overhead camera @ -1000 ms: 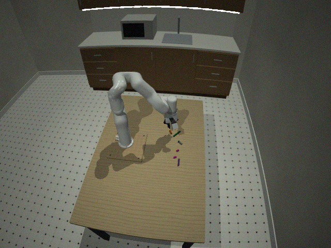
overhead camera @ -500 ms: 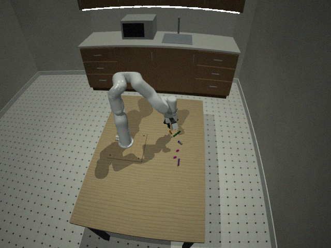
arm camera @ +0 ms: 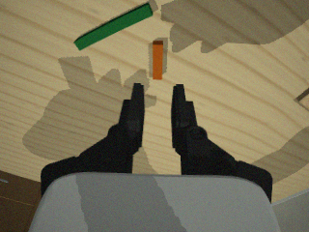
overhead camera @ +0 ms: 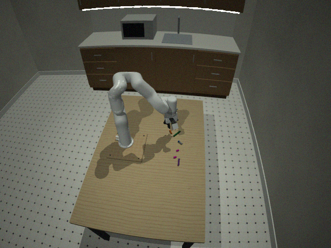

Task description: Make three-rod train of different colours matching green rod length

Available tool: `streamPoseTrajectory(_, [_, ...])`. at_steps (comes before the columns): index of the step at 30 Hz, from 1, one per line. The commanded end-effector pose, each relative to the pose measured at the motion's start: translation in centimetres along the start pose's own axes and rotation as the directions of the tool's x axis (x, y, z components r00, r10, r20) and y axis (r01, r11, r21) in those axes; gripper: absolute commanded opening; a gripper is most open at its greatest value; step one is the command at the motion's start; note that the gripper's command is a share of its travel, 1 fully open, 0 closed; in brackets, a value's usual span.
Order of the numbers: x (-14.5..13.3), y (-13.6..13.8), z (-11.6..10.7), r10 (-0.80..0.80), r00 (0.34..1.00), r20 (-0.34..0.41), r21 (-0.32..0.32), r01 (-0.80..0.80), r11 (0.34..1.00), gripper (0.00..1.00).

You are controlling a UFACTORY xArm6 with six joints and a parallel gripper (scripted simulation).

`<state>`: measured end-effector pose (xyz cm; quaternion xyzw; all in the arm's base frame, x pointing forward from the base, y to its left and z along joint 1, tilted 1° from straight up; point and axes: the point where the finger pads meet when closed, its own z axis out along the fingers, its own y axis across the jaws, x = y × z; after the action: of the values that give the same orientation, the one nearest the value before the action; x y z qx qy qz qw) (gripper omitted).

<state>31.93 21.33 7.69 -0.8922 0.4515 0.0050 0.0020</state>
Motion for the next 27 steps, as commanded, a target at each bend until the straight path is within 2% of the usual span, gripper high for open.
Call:
streamPoseTrajectory(1, [0.0, -0.1, 0.2, -0.01, 1.0, 0.0, 0.004, 0.01, 1.0, 0.24])
streamPoseTrajectory(27, [0.0, -0.1, 3.5, -0.01, 1.0, 0.0, 0.004, 0.01, 1.0, 0.24])
